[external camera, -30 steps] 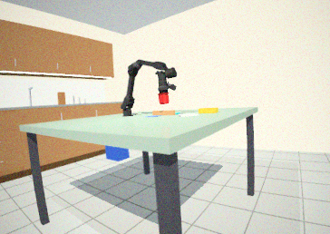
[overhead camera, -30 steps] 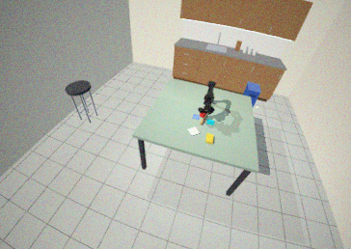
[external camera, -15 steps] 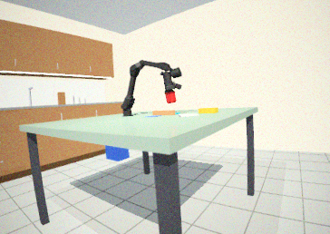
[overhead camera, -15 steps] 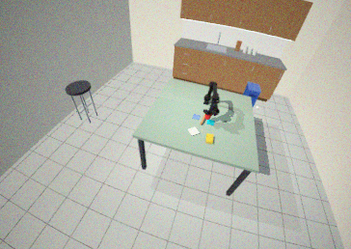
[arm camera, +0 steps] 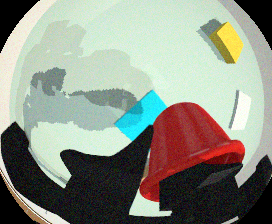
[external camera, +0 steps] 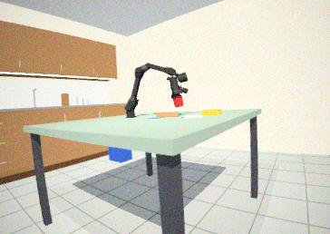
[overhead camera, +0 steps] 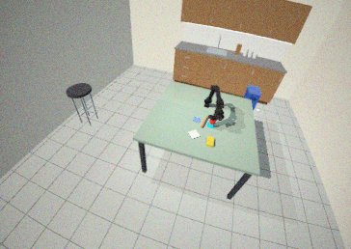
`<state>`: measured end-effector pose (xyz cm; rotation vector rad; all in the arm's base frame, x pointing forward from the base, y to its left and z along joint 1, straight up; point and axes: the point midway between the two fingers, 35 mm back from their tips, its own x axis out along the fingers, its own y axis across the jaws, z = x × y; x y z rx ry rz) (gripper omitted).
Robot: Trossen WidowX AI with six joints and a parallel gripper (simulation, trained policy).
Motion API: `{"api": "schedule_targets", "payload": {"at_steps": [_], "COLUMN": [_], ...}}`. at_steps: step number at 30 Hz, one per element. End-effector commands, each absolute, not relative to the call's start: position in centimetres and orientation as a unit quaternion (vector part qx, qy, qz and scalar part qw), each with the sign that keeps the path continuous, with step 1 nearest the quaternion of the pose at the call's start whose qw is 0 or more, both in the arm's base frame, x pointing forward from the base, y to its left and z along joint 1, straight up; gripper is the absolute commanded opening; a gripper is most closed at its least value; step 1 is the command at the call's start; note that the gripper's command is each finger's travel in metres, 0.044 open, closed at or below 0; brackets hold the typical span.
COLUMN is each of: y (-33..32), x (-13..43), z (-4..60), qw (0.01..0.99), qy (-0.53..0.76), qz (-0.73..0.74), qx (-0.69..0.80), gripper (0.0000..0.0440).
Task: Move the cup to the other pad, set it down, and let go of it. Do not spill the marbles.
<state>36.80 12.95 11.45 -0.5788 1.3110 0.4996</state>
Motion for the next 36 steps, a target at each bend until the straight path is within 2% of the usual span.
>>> {"api": "schedule_targets", "payload": {"at_steps": [1, 16, 24, 29, 36], "y": [13.2, 13.4, 13.3, 13.5, 13.6], "x": [36.3, 34.5, 34.5, 35.1, 34.8], "z": [10.0, 5.8, 5.9, 7.1, 8.7], "qw": [0.722, 0.714, 0.723, 0.740, 0.754], "qy": [0.601, 0.618, 0.612, 0.595, 0.578], "qz": [0.221, 0.206, 0.204, 0.206, 0.216], "qx": [-0.264, -0.256, -0.248, -0.236, -0.224], "gripper": [0.0000, 0.0010, 0.0059, 0.0116, 0.0128]}}
